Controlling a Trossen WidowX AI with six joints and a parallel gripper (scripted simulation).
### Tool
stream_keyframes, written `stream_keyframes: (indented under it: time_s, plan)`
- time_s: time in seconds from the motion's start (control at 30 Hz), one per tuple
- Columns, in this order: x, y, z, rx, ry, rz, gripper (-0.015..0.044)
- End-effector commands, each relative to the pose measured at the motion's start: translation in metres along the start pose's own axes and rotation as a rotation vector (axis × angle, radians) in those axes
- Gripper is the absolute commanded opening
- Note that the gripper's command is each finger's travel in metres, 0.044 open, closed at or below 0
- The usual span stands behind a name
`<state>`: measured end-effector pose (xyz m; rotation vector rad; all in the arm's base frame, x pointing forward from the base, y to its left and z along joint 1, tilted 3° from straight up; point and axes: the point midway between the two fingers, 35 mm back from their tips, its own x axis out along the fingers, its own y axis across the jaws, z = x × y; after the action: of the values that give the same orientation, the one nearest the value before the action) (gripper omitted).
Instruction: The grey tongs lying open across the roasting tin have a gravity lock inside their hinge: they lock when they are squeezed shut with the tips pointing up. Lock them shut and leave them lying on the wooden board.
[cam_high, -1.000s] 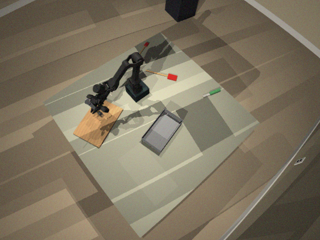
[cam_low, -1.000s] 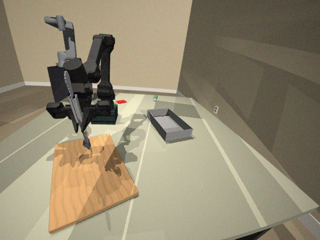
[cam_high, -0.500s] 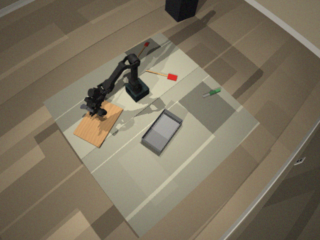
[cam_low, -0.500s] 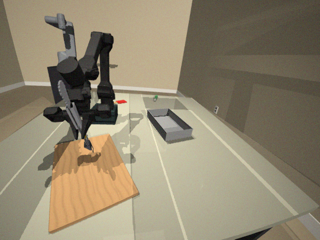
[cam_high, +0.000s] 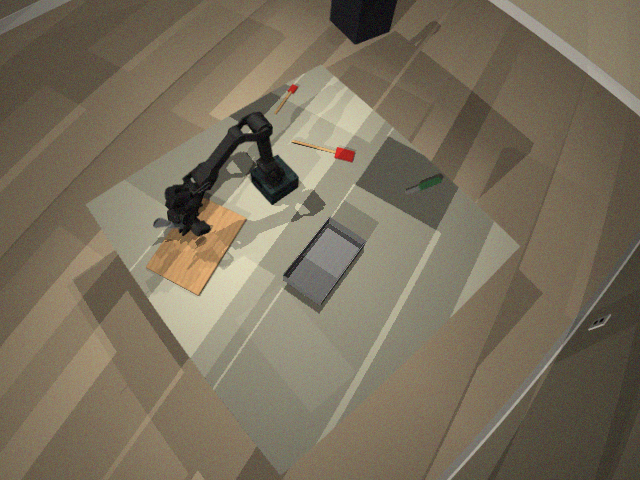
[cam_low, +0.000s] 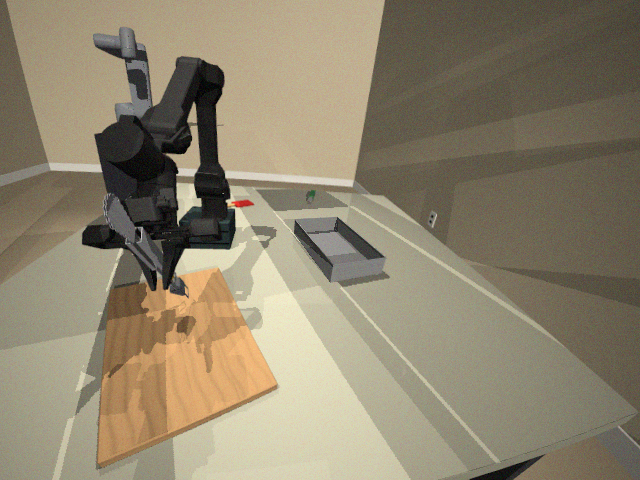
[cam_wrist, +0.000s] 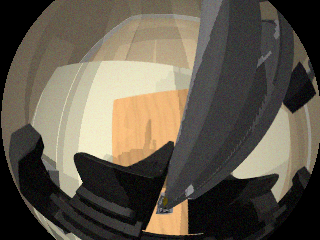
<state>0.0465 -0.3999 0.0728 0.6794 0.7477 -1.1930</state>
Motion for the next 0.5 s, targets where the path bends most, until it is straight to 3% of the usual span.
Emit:
stream_keyframes:
  time_s: [0.0, 0.47]
  plan:
    - [0.0021, -0.0009, 0.0026, -0.008, 0.054, -0.009, -0.0150]
    - [0.0057, -0.0003, -0.0046, -0.022, 0.278, -0.023, -0.0150]
